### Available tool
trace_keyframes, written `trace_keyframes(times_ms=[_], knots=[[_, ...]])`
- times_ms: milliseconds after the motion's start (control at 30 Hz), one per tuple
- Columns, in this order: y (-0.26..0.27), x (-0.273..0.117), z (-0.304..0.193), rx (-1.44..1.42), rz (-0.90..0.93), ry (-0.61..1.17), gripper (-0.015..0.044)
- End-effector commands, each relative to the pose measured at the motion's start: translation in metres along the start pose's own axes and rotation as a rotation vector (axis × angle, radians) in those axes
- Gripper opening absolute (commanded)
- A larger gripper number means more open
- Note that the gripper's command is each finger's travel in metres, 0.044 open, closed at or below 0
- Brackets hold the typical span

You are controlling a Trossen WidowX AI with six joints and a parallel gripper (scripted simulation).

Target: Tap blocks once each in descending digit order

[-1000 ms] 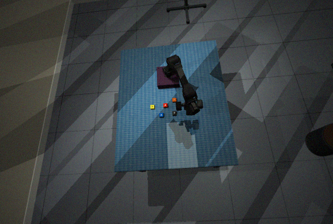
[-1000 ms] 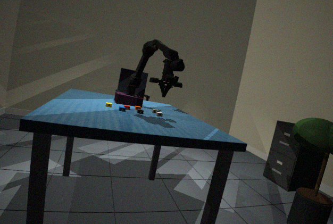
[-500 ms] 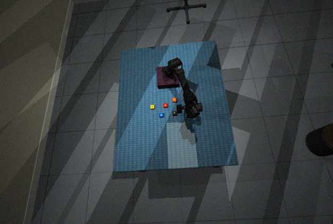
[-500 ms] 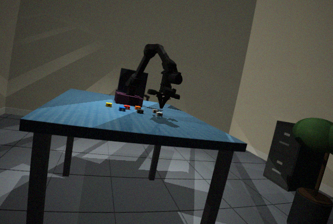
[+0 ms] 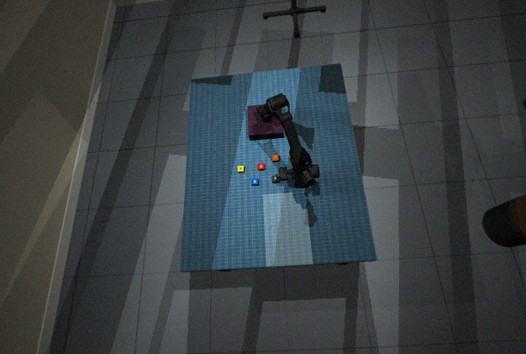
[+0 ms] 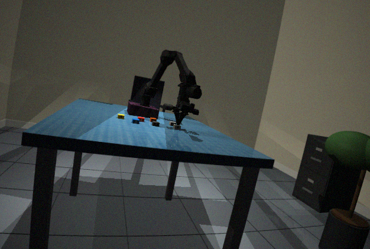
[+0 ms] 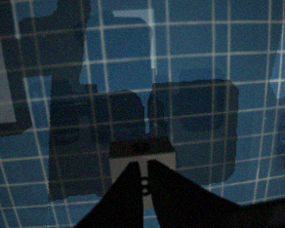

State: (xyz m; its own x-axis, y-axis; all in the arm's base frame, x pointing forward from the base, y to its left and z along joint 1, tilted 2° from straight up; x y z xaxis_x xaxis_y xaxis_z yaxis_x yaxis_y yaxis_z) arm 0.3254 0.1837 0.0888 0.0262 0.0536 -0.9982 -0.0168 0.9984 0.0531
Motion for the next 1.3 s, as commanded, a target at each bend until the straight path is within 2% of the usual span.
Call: trace_keyframes(times_ms=[0, 133, 267, 467, 667, 867, 1267], knots=[[0.0, 0.006, -0.001, 0.004, 0.002, 0.004, 0.002], [0.0, 0.006, -0.001, 0.004, 0.002, 0.004, 0.002], [0.0, -0.024, -0.001, 0.004, 0.002, 0.004, 0.002], [0.0, -0.027, -0.001, 0.004, 0.002, 0.004, 0.002], [0.0, -0.103, 0.0, 0.004, 0.002, 0.004, 0.002], [-0.002, -0.106, -0.001, 0.003, 0.003, 0.004, 0.002], [-0.111, -0.112, -0.092, -0.014, 0.0, 0.007, 0.002]])
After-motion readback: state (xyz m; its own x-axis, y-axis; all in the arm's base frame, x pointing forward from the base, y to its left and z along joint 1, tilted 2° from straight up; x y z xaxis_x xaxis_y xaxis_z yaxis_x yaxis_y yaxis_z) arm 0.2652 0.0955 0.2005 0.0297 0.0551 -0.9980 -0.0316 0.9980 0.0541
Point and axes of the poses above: the point midway between the two fingers, 35 mm back from their tips, its own x axis out along the fingers, its own y axis across the jaws, z = x × y, the point moved 8 cm from there along -x, back along the fingers, and after that the axes turned 7 degrees about x, right-handed, at the moved point
